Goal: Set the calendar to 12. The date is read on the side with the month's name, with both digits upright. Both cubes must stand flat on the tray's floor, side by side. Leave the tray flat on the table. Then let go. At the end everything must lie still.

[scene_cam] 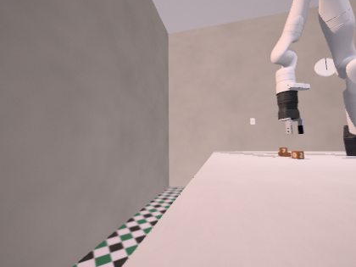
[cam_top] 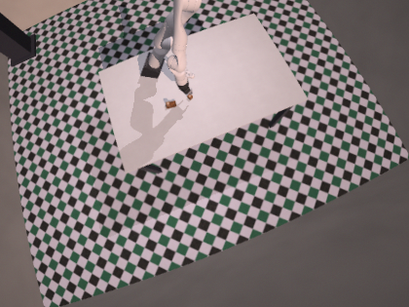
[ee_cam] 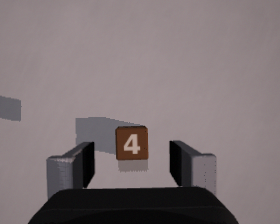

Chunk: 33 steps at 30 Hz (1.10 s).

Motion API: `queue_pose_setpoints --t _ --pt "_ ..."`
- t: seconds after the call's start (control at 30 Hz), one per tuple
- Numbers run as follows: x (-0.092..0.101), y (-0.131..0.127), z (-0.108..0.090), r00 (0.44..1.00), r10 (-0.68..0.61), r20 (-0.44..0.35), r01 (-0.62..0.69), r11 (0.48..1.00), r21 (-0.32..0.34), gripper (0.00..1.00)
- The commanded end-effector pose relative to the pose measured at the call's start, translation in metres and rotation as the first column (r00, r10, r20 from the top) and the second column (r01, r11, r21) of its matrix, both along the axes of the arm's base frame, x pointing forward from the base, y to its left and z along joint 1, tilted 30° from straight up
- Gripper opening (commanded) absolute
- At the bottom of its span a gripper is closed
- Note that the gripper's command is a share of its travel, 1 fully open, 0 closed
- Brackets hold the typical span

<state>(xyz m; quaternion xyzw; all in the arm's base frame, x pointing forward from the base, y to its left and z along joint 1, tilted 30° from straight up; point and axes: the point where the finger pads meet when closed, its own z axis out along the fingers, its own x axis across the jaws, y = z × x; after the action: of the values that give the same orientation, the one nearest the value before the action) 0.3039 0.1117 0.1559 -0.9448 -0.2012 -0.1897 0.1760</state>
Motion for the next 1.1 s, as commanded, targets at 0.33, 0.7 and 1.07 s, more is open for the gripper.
queue_pose_setpoints --t 0.33,0.7,1.07 --pt "0.0002 -0.0002 0.0003 1.0 0.0 0.001 0.0 1.0 0.0 1.0" --pt "-0.0003 0.0 0.0001 1.0 0.016 0.009 -0.016 1.0 -0.006 1.0" --pt "-0.0018 0.0004 -0.0006 0.997 0.068 0.032 -0.067 0.997 -0.024 1.0"
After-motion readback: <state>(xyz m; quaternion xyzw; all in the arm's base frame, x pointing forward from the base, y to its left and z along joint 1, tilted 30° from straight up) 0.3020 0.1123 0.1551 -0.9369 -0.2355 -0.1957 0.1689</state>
